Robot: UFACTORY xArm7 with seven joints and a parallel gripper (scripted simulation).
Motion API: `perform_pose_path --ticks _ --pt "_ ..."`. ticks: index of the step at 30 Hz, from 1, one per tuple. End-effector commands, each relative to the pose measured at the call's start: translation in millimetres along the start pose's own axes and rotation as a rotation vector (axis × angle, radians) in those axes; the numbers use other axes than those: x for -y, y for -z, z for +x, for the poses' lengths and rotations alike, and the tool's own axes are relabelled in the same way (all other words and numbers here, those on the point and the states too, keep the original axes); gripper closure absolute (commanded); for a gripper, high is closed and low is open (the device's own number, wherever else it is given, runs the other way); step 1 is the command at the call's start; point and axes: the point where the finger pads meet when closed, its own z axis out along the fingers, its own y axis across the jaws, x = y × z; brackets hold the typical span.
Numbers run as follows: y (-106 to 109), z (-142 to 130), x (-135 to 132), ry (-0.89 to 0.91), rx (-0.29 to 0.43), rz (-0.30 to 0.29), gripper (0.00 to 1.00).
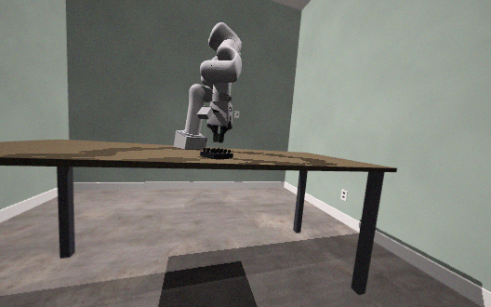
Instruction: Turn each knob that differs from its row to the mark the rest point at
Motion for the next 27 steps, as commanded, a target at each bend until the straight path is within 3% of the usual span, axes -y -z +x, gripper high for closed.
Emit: perform_pose_path --ticks 1,27 --pt "2.6 -8.7 -1.1 0.156 0.0 0.011 0.81" --pt "10.7 -45.5 -7.5 0.82 -0.01 0.01 0.81"
